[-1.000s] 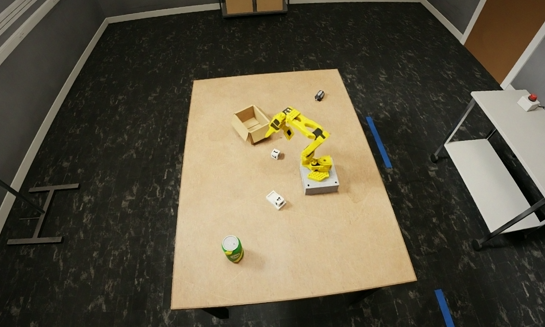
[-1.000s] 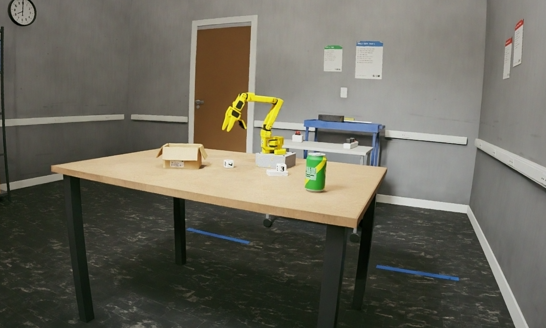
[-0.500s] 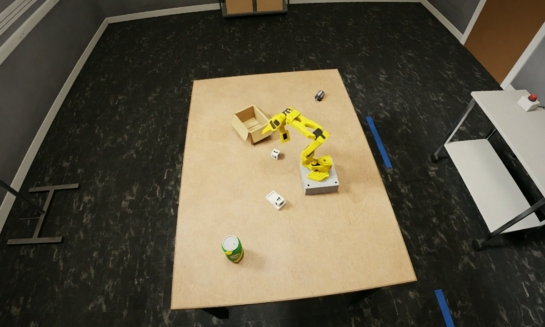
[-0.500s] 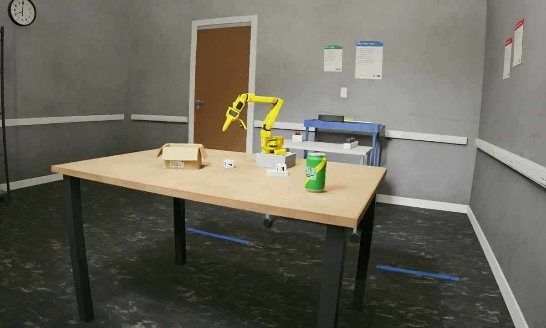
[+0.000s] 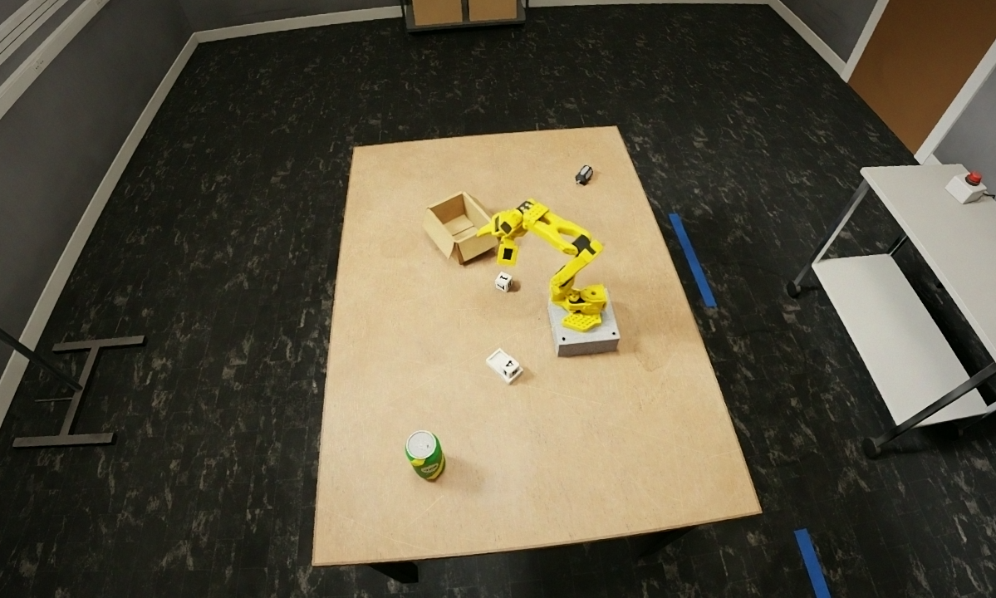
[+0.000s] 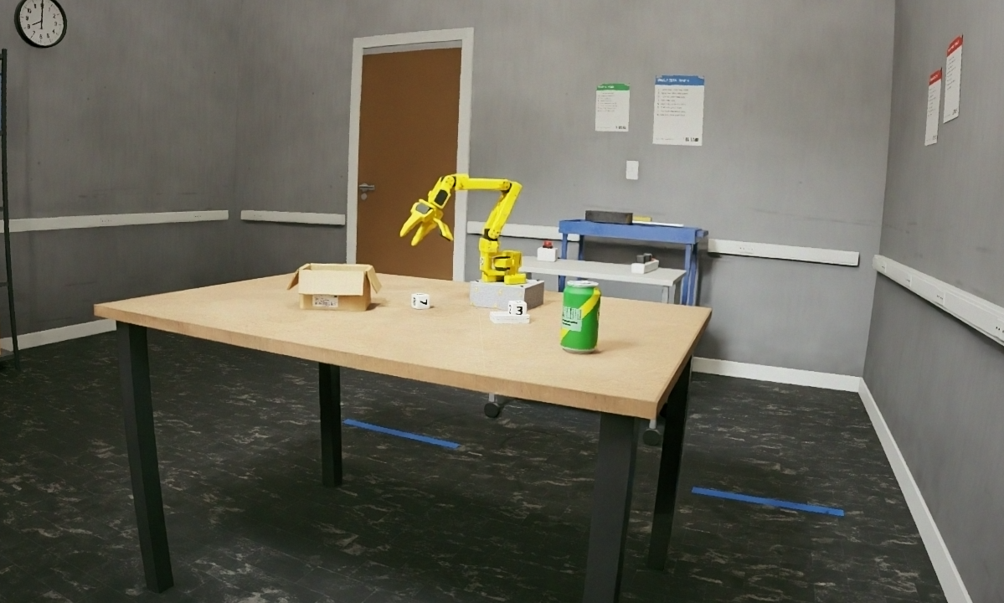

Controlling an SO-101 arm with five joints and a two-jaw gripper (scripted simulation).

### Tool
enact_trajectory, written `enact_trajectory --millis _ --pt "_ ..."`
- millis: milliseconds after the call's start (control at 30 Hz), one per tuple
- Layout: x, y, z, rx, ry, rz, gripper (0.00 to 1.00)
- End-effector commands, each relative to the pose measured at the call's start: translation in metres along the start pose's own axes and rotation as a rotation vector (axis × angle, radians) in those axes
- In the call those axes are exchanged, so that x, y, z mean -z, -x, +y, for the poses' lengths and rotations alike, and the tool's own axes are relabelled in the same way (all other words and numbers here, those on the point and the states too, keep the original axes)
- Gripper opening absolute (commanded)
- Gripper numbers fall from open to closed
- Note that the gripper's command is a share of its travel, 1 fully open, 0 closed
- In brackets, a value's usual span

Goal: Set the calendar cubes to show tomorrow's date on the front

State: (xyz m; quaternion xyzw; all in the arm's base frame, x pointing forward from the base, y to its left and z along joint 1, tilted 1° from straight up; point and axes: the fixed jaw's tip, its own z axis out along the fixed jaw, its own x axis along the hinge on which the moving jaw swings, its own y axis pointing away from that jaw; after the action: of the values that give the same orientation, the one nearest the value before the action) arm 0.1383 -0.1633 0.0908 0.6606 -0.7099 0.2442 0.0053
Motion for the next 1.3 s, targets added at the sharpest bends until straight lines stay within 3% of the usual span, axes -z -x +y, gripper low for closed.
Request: enact_trajectory --millis 0,433,1100,1267 --pt "-0.0005 0.0041 -0.0003 -0.105 -0.014 0.003 0.35" --pt "-0.0043 0.01 0.0005 -0.453 -0.017 -0.001 0.35" --pt "-0.0054 0.0116 0.0007 -0.547 -0.017 -0.003 0.35" --pt "-0.0093 0.014 0.0031 -0.547 0.009 -0.016 0.35"
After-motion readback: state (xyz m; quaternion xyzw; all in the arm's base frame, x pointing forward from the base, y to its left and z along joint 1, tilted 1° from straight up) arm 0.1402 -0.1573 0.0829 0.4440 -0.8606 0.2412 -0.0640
